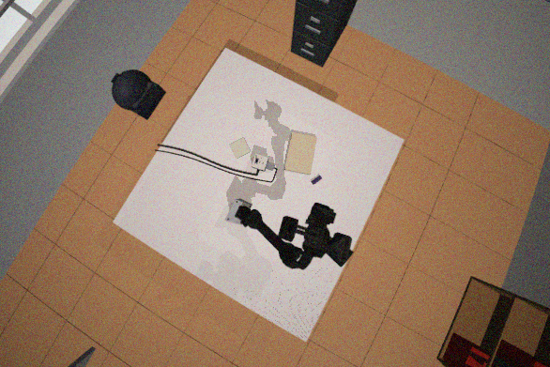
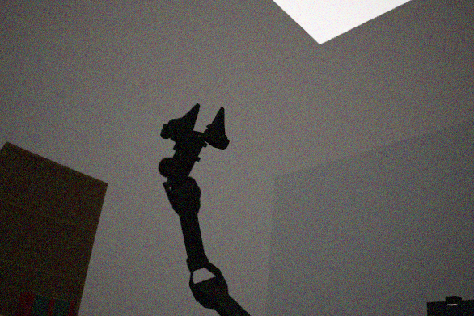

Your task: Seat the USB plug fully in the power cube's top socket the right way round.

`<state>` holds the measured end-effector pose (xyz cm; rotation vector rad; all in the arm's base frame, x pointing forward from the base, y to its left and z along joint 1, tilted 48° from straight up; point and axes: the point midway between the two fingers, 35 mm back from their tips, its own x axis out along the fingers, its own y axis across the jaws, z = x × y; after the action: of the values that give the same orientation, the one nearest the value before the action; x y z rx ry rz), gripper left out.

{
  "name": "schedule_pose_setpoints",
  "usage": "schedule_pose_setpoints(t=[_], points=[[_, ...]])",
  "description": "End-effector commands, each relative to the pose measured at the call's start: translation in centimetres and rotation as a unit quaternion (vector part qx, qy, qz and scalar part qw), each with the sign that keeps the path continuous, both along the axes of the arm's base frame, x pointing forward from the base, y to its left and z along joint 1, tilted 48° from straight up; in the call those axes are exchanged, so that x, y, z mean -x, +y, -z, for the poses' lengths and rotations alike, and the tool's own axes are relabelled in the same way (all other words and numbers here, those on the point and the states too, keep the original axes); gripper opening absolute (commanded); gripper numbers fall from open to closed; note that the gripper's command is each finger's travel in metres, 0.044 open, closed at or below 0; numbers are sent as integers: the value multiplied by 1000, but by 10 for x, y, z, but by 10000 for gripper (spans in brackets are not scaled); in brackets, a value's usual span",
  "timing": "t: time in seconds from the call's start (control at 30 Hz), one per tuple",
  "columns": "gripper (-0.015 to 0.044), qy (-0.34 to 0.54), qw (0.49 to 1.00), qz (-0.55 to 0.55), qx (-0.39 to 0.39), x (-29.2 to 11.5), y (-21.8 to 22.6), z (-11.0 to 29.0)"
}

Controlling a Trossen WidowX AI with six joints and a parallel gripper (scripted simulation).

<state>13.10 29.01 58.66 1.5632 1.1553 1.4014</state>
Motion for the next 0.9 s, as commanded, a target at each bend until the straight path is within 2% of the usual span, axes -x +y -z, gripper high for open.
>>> schedule_pose_setpoints(t=[0.0, 0.23, 0.43, 0.67, 0.87], points=[[440, 76, 993, 55, 66, -51, 28, 50], [440, 211, 947, 162, 179, -130, 54, 149], [440, 308, 870, 259, 285, -182, 49, 250], [440, 376, 733, 362, 436, -212, 7, 375], [440, 415, 561, 447, 559, -215, -56, 475]])
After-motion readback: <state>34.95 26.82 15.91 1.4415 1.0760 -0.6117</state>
